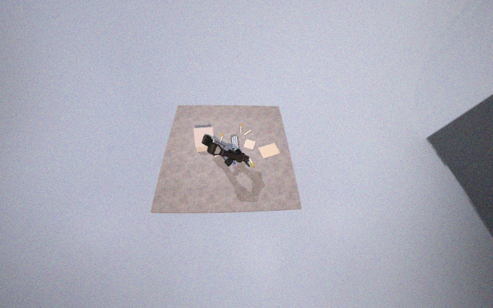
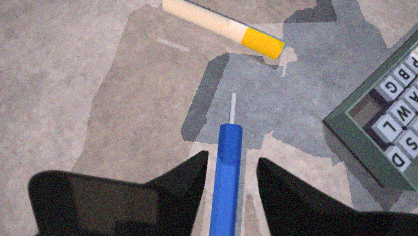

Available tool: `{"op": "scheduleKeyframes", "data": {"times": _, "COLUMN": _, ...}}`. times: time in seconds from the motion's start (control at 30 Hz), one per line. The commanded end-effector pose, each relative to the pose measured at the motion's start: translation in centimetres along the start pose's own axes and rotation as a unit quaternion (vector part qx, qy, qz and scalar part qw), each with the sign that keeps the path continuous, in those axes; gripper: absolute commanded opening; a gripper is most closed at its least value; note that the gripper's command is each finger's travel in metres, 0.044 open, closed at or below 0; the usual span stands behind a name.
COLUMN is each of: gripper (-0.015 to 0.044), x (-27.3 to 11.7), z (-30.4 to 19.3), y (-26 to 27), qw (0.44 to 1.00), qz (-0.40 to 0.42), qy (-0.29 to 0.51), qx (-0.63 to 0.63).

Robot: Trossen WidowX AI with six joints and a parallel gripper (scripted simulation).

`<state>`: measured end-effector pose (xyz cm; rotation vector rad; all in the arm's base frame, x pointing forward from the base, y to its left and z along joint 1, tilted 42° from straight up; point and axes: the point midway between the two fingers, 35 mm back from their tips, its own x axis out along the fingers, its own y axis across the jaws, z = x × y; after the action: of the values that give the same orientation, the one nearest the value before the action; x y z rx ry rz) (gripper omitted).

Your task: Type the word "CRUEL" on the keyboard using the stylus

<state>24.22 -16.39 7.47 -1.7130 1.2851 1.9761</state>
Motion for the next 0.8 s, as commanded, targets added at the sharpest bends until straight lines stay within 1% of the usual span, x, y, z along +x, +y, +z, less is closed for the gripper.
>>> {"op": "scheduleKeyframes", "data": {"times": 0.0, "gripper": 0.0150, "x": 0.4, "z": -0.2, "y": 0.0, "qw": 1.000, "qz": 0.002, "qy": 0.000, "qx": -0.004}}
{"op": "scheduleKeyframes", "data": {"times": 0.77, "gripper": 0.0150, "x": 1.6, "z": -0.9, "y": 0.0, "qw": 1.000, "qz": 0.003, "qy": 0.000, "qx": -0.004}}
